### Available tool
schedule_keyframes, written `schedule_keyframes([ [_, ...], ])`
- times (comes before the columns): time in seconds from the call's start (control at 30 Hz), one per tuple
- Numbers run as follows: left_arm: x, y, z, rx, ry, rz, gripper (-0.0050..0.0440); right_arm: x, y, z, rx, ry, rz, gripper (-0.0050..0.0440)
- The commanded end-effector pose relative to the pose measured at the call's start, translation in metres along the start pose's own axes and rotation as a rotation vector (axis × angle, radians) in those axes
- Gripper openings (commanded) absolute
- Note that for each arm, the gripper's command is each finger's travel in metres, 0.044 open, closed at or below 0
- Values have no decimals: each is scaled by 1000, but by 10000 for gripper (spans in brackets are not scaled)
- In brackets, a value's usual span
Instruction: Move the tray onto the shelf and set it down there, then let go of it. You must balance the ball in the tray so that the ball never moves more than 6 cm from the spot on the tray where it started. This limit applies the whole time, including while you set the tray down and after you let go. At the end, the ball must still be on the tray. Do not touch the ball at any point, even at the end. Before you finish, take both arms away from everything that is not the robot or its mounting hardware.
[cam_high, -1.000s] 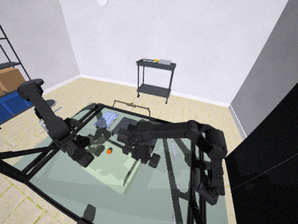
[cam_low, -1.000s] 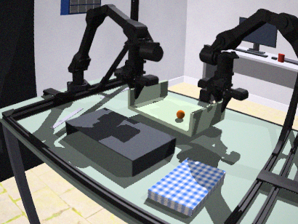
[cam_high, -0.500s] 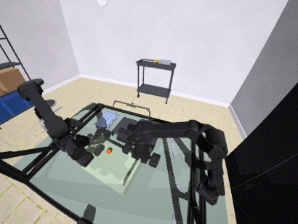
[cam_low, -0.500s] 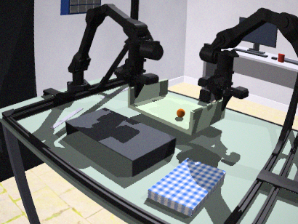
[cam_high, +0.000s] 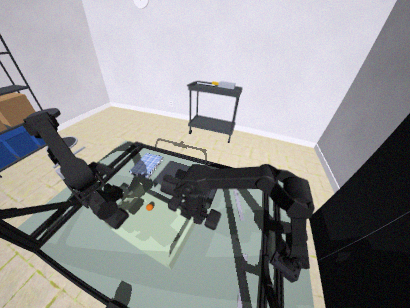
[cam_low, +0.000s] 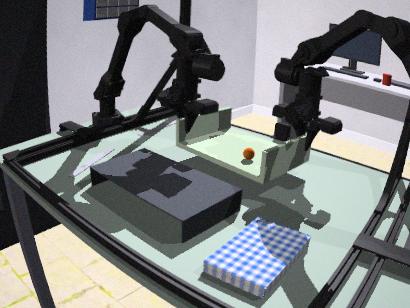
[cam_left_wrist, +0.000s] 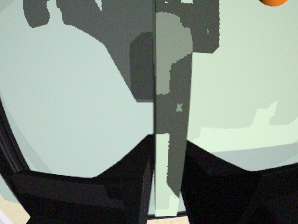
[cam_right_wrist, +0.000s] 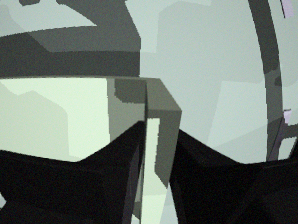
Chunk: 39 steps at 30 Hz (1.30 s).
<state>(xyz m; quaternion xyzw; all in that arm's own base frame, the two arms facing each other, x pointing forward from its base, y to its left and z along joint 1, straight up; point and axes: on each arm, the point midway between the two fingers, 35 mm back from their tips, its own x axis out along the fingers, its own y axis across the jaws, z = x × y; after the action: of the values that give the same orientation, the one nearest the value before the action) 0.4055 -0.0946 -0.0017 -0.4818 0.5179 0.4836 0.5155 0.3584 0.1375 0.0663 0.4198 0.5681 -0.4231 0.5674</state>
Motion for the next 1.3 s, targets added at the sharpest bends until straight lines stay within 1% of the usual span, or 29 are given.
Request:
schedule_keyframes([
  [0.0, -6, 0, 0, 0, -1, -4, 20, -5, 0, 0, 0, 2, 4, 20],
  [0.37, -13, 0, 0, 0, -1, -4, 20, -13, 0, 0, 0, 2, 4, 20],
  [0.73, -13, 0, 0, 0, -1, -4, 20, -13, 0, 0, 0, 2, 4, 20],
  [0.9, -18, 0, 0, 0, -1, -4, 20, -18, 0, 0, 0, 2, 4, 20],
  [1.27, -19, 0, 0, 0, 2, -5, 20, -19, 0, 0, 0, 5, 3, 20],
])
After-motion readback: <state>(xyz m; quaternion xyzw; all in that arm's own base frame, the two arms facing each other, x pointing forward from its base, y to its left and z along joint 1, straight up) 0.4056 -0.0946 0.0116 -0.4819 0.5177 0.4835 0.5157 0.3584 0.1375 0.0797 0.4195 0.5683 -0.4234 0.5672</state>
